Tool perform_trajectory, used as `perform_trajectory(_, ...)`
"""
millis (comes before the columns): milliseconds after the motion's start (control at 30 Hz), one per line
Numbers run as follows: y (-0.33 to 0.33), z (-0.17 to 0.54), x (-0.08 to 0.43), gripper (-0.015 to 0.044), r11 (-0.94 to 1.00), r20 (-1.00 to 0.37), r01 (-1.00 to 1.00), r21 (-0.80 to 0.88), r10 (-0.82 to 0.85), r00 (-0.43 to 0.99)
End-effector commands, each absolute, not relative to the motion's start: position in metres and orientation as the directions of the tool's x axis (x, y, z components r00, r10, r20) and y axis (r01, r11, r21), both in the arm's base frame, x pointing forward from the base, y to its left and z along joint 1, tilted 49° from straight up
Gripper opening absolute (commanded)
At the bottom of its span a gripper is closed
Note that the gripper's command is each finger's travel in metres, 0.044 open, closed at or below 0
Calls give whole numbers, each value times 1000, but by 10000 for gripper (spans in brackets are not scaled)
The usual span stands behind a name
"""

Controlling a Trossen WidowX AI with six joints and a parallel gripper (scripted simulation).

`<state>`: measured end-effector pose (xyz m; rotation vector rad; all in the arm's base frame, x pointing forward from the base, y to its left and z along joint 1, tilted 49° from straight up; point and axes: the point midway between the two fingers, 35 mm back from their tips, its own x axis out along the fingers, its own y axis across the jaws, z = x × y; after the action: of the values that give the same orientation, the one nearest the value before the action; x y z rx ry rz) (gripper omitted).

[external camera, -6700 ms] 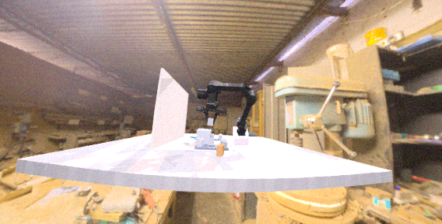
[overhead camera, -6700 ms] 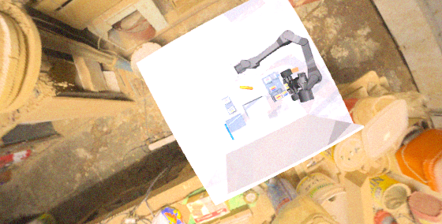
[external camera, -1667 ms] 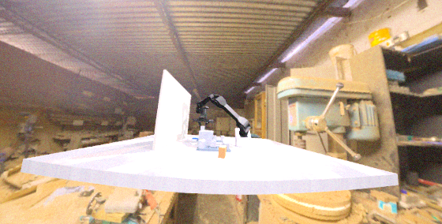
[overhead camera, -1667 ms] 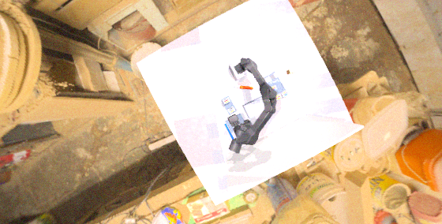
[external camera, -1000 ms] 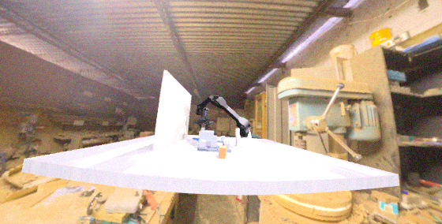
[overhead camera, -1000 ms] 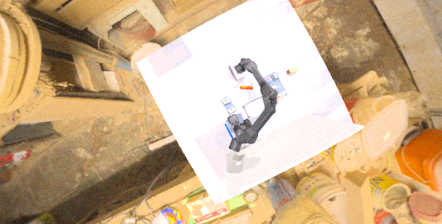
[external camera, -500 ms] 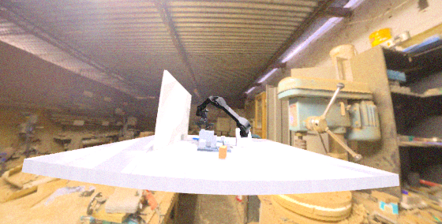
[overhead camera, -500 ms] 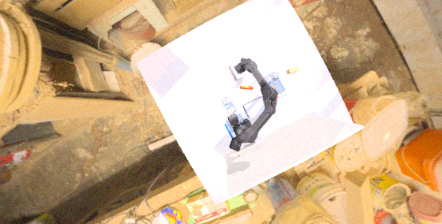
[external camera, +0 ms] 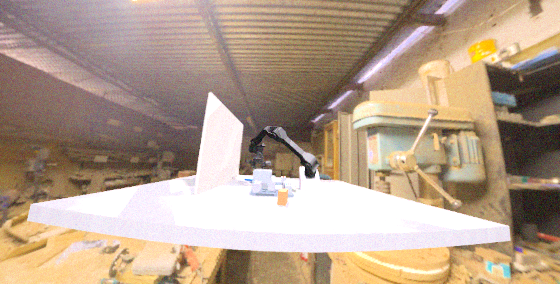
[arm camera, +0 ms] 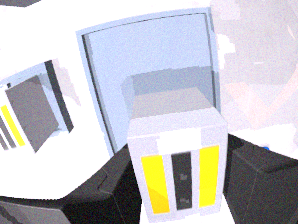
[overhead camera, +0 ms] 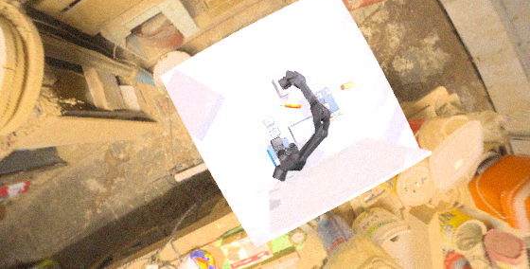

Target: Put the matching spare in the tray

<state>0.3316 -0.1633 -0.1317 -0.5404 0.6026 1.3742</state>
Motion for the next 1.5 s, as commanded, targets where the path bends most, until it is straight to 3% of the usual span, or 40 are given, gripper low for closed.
perform_trajectory(0,-160,-134,331,0,128,-673,-992,0,734,95)
perform_trajectory(1400,-134,-153,329,0,127,-669,-992,0,737,94)
perform_trajectory(1467,-137,-151,330,53,121,-673,-993,-6,733,94)
